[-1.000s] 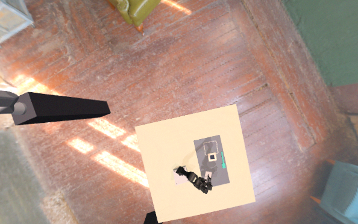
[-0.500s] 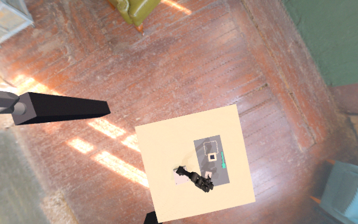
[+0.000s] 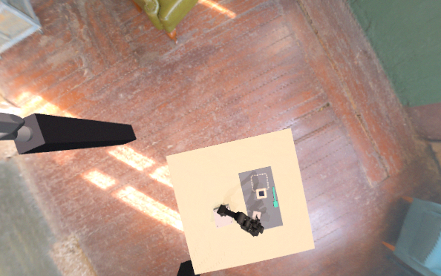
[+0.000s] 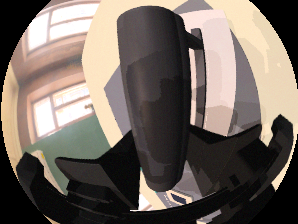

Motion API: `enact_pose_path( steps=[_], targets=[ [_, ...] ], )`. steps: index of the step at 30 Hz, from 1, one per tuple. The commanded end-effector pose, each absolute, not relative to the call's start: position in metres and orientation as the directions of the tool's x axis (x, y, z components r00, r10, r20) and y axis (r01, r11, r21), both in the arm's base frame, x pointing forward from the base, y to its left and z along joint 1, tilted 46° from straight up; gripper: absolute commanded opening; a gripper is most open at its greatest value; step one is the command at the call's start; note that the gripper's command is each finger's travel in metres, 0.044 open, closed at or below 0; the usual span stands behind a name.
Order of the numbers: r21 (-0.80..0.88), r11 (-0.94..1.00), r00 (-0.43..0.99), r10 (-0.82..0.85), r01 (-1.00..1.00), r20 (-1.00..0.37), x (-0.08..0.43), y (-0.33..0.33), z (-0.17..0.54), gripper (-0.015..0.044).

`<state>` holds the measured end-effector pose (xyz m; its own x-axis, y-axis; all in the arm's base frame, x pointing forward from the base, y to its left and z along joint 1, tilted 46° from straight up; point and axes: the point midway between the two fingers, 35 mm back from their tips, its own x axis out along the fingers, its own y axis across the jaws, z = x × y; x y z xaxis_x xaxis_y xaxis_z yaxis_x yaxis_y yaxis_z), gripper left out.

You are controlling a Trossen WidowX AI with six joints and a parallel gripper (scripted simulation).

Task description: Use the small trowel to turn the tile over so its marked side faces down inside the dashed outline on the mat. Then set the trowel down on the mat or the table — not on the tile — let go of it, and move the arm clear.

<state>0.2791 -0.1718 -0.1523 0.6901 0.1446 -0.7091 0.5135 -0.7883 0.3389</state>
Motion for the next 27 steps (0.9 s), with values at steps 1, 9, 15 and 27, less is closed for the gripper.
enact_pose_path(
  steps=[1,9,15,27],
  targets=[
    [0.333,-0.793,0.686,0.142,0.51,-0.713,0.278,-0.172,-0.154,0.0135],
    [0.333,-0.793,0.686,0.142,0.51,-0.713,0.278,-0.172,-0.154,0.0082],
    [0.333,-0.793,0.686,0.142,0.51,-0.713,0.278,-0.172,-0.154,0.0042],
    [0.336,-0.791,0.687,0.142,0.512,-0.713,0.278,-0.202,-0.126,0.0]
  ],
)
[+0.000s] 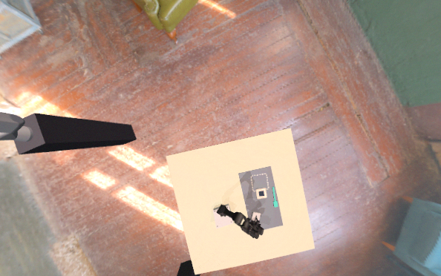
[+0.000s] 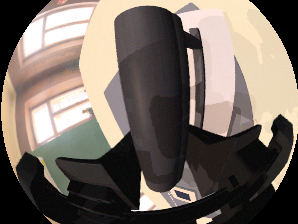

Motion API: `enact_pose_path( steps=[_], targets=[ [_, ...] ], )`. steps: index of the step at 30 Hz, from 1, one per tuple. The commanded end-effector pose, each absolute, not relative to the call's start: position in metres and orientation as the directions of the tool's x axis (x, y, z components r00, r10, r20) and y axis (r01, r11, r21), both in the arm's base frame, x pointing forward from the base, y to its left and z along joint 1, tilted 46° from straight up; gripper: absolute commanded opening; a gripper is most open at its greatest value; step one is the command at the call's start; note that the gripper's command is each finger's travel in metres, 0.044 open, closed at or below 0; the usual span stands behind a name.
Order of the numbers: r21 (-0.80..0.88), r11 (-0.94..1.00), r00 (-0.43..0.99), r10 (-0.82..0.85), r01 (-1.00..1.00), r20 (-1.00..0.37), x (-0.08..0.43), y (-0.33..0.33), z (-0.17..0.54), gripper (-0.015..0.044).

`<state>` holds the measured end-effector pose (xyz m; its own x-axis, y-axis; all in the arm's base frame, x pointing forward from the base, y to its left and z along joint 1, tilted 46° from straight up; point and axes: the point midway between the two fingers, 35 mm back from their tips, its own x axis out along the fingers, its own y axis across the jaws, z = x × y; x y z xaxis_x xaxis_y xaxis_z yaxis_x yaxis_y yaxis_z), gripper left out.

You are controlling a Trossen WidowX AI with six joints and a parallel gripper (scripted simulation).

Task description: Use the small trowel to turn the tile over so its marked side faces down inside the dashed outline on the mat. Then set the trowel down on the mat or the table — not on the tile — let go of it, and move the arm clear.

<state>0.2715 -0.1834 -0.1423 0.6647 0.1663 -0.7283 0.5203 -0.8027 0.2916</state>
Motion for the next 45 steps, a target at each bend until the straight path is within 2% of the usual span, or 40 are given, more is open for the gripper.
enact_pose_path(
  steps=[1,9,28,45],
  targets=[
    [0.336,-0.791,0.687,0.142,0.512,-0.713,0.277,-0.206,-0.121,0.0],
    [0.343,-0.784,0.691,0.146,0.517,-0.708,0.28,-0.213,-0.108,0.0],
    [0.524,-0.601,0.768,0.264,0.604,-0.583,0.383,-0.14,-0.046,0.0],
    [0.529,-0.594,0.77,0.27,0.606,-0.578,0.387,-0.131,-0.049,0.0]
  ],
)
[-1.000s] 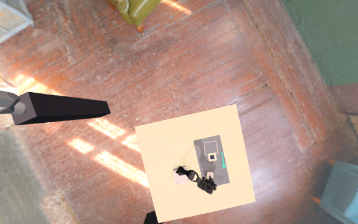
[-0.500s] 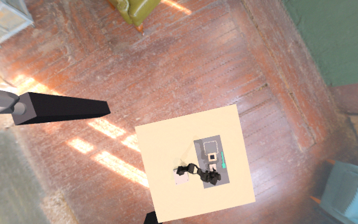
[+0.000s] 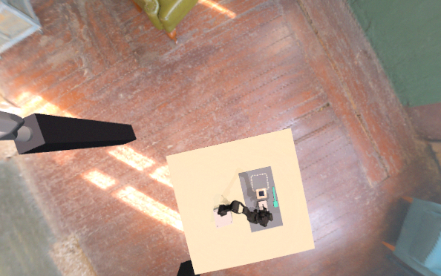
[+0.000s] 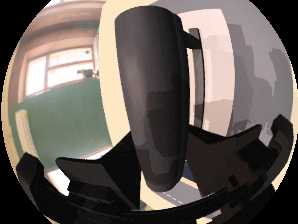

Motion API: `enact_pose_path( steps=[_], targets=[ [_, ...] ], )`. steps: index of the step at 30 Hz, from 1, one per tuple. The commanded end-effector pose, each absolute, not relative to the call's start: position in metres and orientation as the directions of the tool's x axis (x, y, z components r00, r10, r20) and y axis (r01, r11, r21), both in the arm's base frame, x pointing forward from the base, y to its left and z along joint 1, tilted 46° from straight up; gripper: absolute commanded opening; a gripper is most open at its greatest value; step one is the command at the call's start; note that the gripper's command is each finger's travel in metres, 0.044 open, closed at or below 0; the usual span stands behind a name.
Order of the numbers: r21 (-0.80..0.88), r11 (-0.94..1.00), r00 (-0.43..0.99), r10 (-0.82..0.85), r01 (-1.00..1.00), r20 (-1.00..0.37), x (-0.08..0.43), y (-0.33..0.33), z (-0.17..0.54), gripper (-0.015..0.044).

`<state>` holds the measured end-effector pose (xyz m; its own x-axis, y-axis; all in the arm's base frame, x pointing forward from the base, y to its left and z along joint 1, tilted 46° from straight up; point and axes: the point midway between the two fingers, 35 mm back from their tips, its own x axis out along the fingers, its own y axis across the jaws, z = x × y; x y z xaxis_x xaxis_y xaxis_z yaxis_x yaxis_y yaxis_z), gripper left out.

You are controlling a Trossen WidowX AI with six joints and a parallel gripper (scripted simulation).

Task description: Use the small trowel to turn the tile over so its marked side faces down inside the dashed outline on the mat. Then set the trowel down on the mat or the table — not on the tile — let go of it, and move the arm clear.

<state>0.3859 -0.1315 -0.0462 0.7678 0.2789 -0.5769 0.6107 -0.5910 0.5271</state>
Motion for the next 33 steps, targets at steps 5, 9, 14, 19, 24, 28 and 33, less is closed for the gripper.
enact_pose_path(
  steps=[5,9,14,19,24,28,33],
  targets=[
    [0.529,-0.594,0.77,0.27,0.606,-0.578,0.389,-0.125,-0.054,0.0],
    [0.529,-0.594,0.77,0.27,0.606,-0.578,0.389,-0.121,-0.059,0.0],
    [0.529,-0.594,0.77,0.271,0.606,-0.578,0.39,-0.114,-0.064,0.0],
    [0.529,-0.595,0.77,0.271,0.605,-0.577,0.391,-0.108,-0.069,0.0],
    [0.529,-0.595,0.77,0.271,0.605,-0.577,0.392,-0.106,-0.07,0.0],
    [0.528,-0.595,0.77,0.271,0.606,-0.577,0.393,-0.102,-0.065,0.0],
    [0.528,-0.595,0.77,0.272,0.606,-0.578,0.395,-0.096,-0.06,0.0]
  ],
)
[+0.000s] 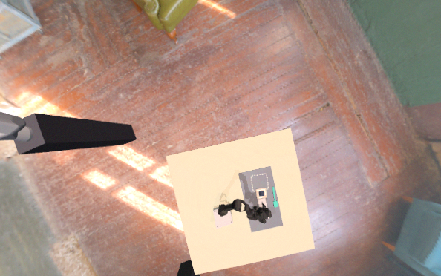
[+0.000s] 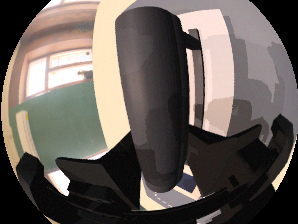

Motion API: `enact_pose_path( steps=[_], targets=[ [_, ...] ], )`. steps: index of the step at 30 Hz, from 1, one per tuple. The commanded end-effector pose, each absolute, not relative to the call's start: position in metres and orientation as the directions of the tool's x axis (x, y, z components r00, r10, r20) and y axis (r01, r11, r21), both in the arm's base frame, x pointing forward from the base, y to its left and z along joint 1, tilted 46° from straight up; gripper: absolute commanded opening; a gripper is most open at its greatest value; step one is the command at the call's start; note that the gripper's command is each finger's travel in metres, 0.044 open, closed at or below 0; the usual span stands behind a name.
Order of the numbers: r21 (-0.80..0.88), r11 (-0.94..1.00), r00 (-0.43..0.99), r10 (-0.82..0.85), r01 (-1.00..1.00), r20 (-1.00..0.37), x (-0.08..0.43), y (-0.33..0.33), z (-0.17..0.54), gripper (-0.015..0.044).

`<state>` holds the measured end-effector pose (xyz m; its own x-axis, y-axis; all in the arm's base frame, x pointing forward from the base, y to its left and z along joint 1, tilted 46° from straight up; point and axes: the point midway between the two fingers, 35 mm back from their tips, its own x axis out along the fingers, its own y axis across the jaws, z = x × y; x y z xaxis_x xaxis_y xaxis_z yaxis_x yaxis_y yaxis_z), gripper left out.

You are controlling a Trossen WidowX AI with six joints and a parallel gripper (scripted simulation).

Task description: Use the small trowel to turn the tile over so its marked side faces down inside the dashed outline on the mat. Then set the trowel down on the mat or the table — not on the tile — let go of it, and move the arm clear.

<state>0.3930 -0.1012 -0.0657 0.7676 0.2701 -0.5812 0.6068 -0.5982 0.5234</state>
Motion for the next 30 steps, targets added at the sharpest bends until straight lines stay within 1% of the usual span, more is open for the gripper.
enact_pose_path(
  steps=[1,21,30],
  targets=[
    [0.528,-0.595,0.77,0.272,0.606,-0.578,0.396,-0.095,-0.059,0.0],
    [0.527,-0.597,0.77,0.273,0.606,-0.576,0.401,-0.073,-0.037,0.0],
    [0.476,-0.653,0.784,0.319,0.59,-0.533,0.4,-0.085,-0.029,0.0]
  ],
)
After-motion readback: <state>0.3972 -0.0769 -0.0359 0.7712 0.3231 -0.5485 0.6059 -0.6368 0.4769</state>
